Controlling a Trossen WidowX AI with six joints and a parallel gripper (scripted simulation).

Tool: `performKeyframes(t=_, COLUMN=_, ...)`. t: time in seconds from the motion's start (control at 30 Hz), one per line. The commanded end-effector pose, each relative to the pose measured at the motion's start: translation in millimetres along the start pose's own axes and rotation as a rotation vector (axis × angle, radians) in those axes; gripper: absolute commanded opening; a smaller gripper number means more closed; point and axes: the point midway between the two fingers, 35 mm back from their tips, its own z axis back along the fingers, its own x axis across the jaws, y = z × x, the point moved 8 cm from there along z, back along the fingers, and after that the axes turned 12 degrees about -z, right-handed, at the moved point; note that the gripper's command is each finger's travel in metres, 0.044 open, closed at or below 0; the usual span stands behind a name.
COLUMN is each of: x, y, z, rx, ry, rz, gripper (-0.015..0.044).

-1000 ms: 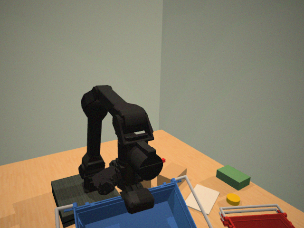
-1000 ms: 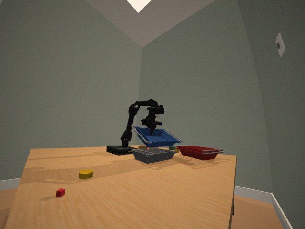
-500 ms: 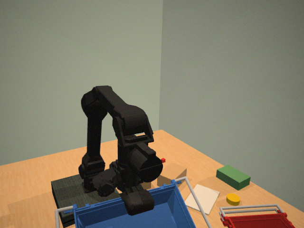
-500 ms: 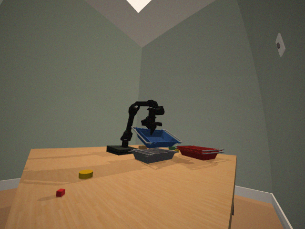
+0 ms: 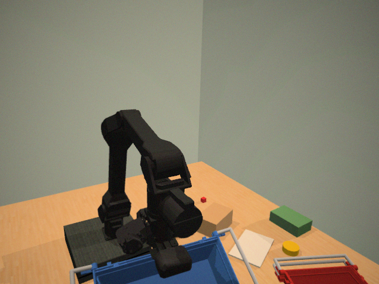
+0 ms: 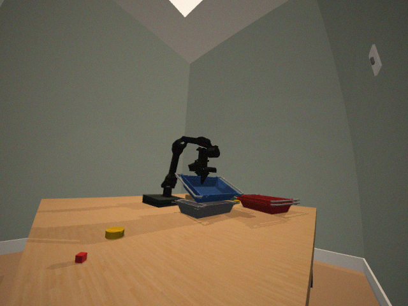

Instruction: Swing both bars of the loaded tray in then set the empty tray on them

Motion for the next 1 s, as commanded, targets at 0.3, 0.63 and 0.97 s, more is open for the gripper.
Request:
performKeyframes(t=0.3, x=-4.8, y=-1.0, z=-1.7, rx=0.008, ry=-0.04, rz=-0.002, gripper=0.0)
performKeyframes(t=0.63, x=-9.8, y=-2.0, z=-10.3, rx=0.008, ry=-0.039, rz=-0.002, gripper=0.0)
performKeyframes(t=0.97, x=-14.8, y=-3.0, z=-19.3, rx=0.008, ry=-0.038, rz=-0.002, gripper=0.0)
